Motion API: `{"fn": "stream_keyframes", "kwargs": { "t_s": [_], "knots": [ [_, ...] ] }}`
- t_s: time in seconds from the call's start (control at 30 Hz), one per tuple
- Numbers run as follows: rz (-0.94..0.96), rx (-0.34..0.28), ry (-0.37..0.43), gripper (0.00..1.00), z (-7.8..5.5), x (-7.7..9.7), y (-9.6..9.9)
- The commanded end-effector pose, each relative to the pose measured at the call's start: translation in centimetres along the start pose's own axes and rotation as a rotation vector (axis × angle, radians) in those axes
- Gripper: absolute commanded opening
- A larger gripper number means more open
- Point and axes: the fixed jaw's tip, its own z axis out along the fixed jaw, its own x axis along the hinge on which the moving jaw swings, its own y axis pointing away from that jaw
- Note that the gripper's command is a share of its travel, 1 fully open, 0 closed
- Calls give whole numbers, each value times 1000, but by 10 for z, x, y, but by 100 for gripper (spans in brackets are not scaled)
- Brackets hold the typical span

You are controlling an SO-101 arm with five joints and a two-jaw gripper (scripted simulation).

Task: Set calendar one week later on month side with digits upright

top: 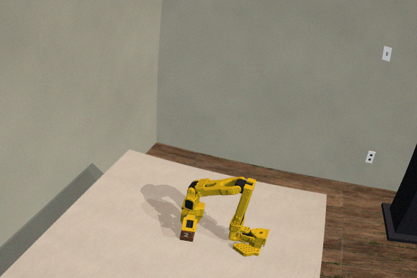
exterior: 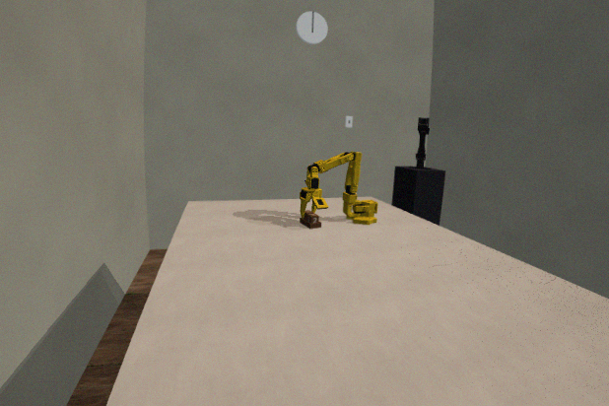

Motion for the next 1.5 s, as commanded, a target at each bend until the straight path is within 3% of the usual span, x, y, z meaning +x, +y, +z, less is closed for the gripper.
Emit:
{"fn": "stream_keyframes", "kwargs": {
  "t_s": [0.0,0.63,1.07,1.47],
  "knots": [
    [6,17,3,18,-1,2,-2],
    [6,17,3,34,-1,2,-2],
    [6,17,3,36,-2,2,-2],
    [6,17,3,36,-31,2,-5]
  ]
}}
